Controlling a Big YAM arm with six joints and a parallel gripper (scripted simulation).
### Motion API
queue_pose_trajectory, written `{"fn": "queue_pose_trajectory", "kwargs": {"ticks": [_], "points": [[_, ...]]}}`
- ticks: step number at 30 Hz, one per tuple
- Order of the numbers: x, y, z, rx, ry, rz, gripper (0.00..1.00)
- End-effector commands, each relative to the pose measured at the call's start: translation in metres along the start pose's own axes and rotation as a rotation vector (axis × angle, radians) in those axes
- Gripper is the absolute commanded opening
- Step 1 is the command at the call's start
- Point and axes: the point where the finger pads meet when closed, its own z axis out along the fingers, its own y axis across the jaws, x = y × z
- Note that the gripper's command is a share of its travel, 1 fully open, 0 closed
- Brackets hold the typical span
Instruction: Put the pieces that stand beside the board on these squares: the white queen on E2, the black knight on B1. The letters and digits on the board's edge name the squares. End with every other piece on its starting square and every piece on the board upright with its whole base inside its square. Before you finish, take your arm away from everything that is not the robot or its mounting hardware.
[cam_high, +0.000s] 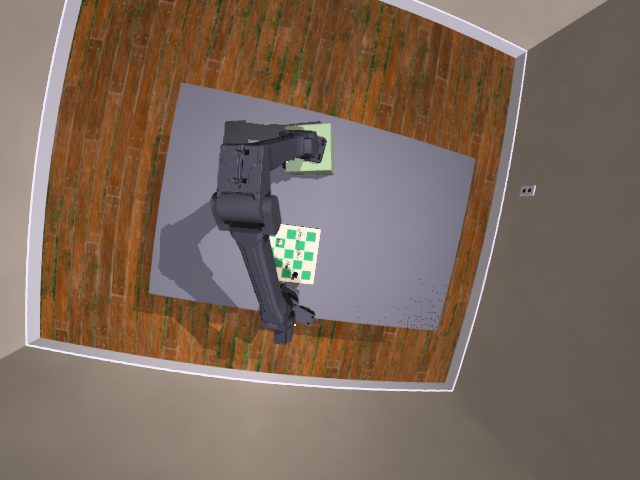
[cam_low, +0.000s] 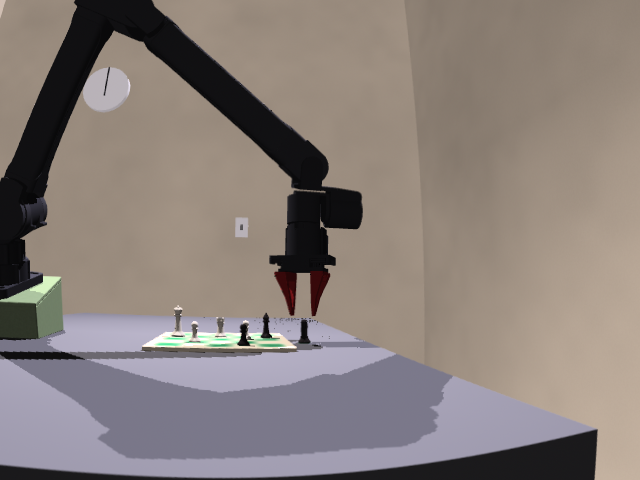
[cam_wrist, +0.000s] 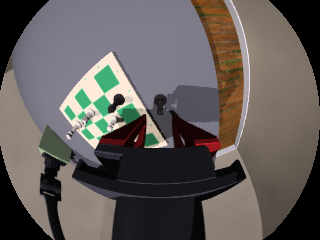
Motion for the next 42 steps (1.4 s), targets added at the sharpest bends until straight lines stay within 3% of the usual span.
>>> {"fn": "queue_pose_trajectory", "kwargs": {"ticks": [1,42], "points": [[-0.0037,-0.032,-0.0302,0.079,-0.048,0.022,0.36],[-0.0054,-0.0332,-0.0251,0.071,-0.044,0.02,0.36]]}}
